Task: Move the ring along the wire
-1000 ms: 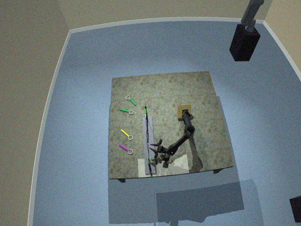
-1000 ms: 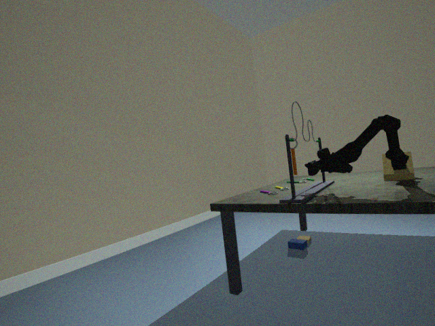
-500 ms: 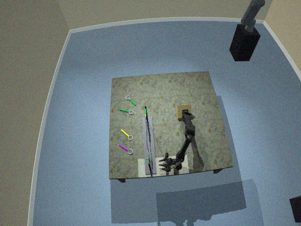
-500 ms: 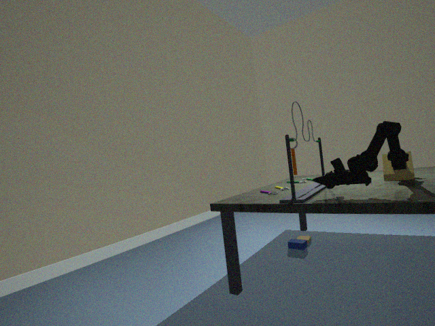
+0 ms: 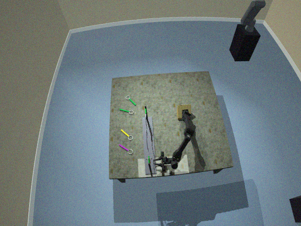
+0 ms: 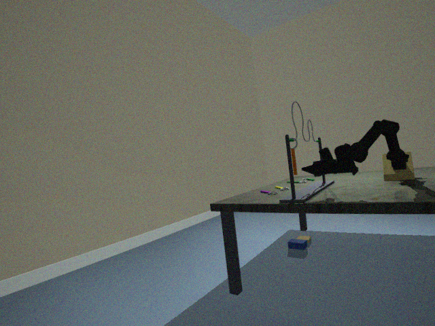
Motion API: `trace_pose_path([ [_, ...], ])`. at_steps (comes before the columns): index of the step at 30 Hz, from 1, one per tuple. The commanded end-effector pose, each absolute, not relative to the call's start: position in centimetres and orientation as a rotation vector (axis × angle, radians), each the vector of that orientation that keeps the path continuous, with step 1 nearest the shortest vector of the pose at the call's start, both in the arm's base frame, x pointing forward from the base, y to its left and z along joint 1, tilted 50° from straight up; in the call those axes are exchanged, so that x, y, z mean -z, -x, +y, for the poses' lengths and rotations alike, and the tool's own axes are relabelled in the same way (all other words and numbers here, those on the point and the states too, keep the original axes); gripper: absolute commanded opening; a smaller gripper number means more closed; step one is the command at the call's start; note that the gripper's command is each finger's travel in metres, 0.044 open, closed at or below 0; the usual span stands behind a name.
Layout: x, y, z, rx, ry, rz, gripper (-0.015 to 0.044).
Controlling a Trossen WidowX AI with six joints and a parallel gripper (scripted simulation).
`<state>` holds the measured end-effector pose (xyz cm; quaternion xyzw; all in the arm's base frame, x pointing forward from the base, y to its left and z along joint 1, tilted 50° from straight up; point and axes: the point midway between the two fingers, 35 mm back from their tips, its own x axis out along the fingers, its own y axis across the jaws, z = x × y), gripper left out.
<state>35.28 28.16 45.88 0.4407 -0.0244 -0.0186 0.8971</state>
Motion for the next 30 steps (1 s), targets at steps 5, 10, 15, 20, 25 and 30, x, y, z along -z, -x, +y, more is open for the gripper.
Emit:
trace_pose_path([
  [5,-45.8,-36.1,28.6,0.026,-0.9,-0.04,0.016],
  [10,-45.8,-36.9,28.7,0.026,-0.9,-0.04,0.016],
  [15,-45.9,-37.7,28.7,0.026,-0.899,-0.041,0.016],
  [20,-45.9,-38.4,28.7,0.026,-0.899,-0.042,0.016],
  [25,-45.9,-39.2,28.7,0.025,-0.899,-0.042,0.016],
  [30,-46.0,-40.0,28.6,0.025,-0.898,-0.043,0.016],
])
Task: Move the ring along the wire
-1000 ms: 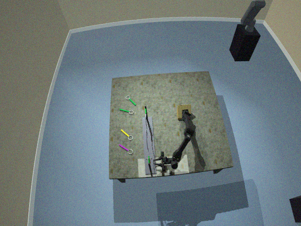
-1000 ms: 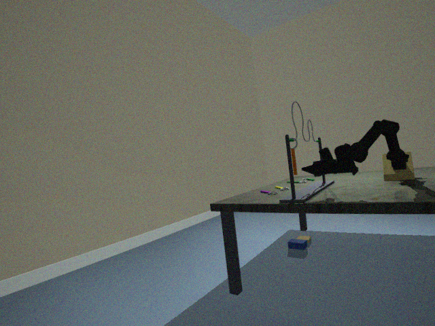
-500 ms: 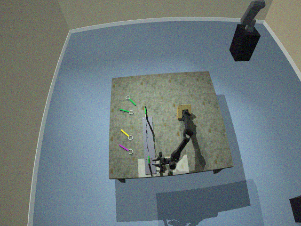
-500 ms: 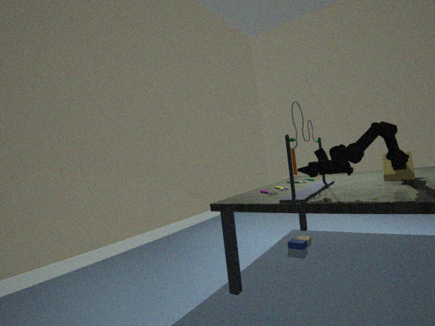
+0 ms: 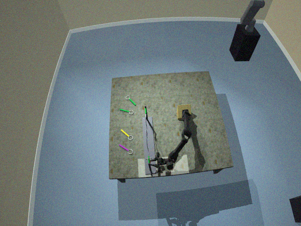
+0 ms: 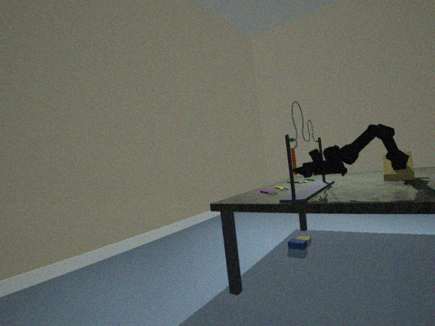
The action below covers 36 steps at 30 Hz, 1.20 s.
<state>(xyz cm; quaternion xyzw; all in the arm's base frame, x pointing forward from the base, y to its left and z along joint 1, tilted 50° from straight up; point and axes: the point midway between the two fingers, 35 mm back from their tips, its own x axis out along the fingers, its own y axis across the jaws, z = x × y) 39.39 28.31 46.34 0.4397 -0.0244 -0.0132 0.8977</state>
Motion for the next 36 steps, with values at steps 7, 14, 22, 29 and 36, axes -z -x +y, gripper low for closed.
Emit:
trace_pose_path([
  [7,-46.0,-41.1,28.5,0.025,-0.898,-0.043,0.016],
  [14,-45.9,-42.2,28.4,0.024,-0.897,-0.044,0.016],
  [22,-45.9,-42.5,28.4,0.024,-0.897,-0.044,0.016],
  [29,-45.9,-42.5,28.4,0.024,-0.897,-0.044,0.016],
  [36,-45.9,-42.5,28.4,0.024,-0.897,-0.044,0.016],
])
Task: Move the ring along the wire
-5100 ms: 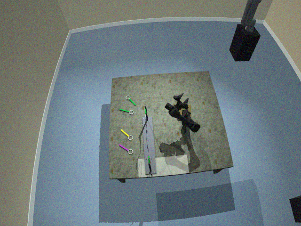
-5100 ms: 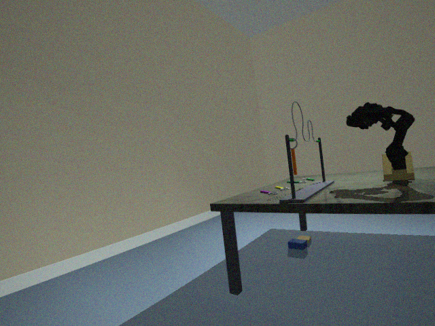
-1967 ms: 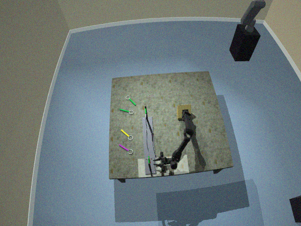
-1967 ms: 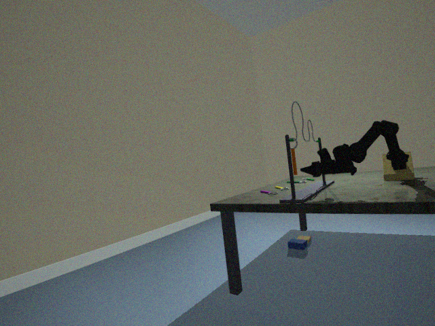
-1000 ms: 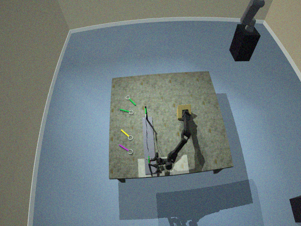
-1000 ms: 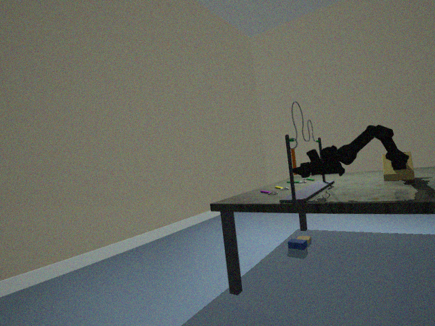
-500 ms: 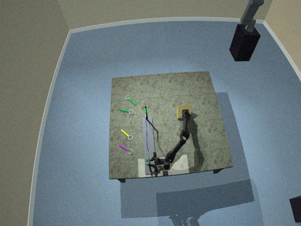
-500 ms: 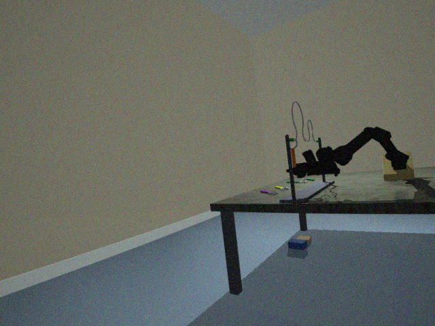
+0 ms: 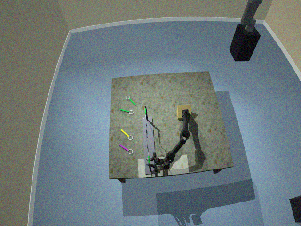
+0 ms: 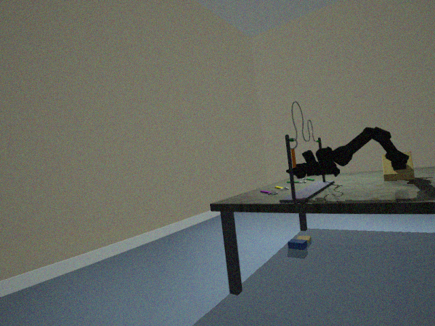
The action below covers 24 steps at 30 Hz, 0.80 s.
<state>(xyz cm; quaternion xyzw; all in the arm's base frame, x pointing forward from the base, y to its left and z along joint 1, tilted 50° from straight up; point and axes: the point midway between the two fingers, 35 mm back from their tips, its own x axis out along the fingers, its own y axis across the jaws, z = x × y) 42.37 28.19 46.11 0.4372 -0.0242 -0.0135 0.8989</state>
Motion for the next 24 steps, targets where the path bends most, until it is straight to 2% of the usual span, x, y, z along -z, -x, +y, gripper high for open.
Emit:
trace_pose_path([
  [1,-45.93,-42.46,28.36,0.024,-0.897,-0.044,0.016],
  [13,-45.93,-42.46,28.36,0.024,-0.897,-0.044,0.016],
  [18,-46.09,-42.38,28.2,0.028,-0.905,-0.05,0.0029],
  [20,-46.09,-42.38,28.2,0.028,-0.905,-0.05,0.0015],
  [24,-46.09,-42.38,28.2,0.028,-0.905,-0.05,-0.009],
])
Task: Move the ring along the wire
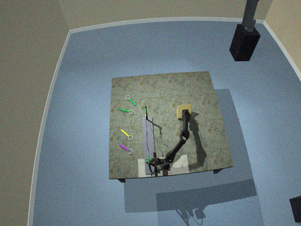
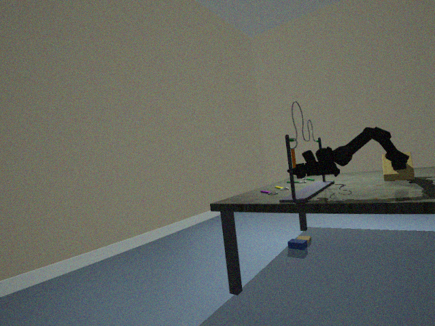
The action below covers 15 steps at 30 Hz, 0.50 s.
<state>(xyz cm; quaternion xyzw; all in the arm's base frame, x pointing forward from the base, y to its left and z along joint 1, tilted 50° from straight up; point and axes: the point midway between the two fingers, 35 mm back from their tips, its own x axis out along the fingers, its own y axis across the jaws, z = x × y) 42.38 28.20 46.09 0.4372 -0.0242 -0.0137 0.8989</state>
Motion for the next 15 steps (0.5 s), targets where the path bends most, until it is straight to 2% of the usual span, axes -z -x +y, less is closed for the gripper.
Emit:
trace_pose_path([
  [1,-46.1,-42.4,28.2,0.028,-0.905,-0.05,-0.0116],
  [3,-46.1,-42.4,28.2,0.028,-0.905,-0.05,-0.015],
  [15,-46.7,-42.3,26.9,0.028,-0.896,-0.05,-0.015],
])
